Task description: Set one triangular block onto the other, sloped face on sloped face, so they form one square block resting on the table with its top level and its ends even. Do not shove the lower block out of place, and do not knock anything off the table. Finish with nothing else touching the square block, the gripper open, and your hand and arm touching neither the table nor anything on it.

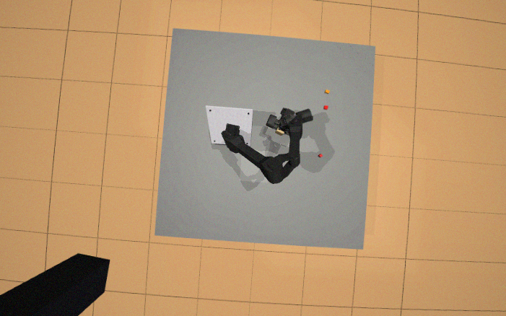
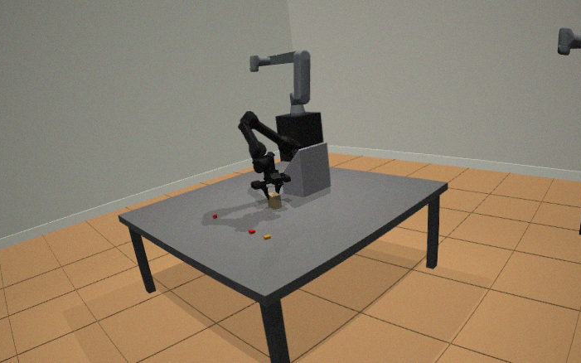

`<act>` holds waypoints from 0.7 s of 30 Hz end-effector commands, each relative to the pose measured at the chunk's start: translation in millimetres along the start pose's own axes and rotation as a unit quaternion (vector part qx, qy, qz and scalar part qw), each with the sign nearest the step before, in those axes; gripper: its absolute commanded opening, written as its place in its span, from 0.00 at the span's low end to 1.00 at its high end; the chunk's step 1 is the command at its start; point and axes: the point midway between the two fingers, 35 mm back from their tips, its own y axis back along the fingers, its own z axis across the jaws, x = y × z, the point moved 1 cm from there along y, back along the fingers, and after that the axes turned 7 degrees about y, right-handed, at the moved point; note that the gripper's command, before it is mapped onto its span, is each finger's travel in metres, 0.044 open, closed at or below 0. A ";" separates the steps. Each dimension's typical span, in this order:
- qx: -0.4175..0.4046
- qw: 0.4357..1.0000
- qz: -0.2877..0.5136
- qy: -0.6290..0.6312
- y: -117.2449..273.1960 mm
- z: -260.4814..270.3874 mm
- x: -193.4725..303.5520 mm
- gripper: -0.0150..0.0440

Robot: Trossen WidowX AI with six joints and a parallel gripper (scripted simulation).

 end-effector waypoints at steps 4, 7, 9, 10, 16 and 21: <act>0.001 1.000 0.001 0.002 -0.3 -0.5 0.1 0.25; 0.000 1.000 0.000 0.000 0.0 0.0 0.0 0.34; 0.000 1.000 0.000 0.000 0.0 0.0 0.0 0.43; 0.000 1.000 0.000 0.000 0.0 0.0 0.0 0.48; 0.000 1.000 0.000 0.000 0.0 0.0 0.0 0.74; 0.000 1.000 0.000 0.000 0.0 0.0 0.0 0.97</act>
